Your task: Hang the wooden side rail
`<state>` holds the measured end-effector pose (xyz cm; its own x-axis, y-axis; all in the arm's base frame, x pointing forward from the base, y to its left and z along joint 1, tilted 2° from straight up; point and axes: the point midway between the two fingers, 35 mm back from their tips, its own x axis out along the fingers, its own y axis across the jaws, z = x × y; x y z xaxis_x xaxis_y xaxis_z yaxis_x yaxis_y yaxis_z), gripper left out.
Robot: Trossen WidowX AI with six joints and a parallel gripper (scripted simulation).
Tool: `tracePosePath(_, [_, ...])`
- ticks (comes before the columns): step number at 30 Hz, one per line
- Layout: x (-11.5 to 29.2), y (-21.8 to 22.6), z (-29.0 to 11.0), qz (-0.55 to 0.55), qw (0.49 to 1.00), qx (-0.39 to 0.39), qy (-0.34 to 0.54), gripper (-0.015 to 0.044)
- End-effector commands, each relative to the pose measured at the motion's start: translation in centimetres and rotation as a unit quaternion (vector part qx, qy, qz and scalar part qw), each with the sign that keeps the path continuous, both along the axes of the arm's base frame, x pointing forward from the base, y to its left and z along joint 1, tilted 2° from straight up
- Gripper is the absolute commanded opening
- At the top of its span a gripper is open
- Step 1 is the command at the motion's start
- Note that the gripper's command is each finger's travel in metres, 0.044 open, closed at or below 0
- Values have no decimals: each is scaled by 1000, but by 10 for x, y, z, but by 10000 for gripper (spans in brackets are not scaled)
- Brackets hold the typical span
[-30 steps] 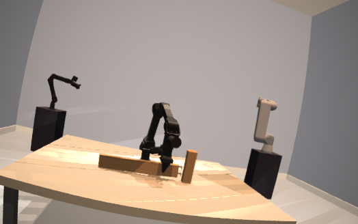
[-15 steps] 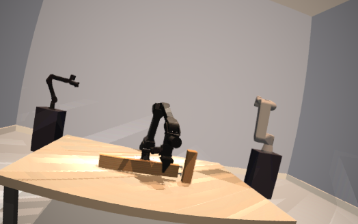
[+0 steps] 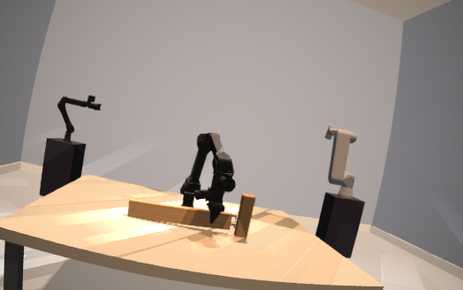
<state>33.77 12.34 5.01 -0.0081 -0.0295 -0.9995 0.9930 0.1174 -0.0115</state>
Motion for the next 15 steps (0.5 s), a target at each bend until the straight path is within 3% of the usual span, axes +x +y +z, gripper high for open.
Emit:
tracePosePath(1, [3,2,3,-3,1000,3,-5,0])
tracePosePath(15, [3,4,3,-3,1000,3,-5,0])
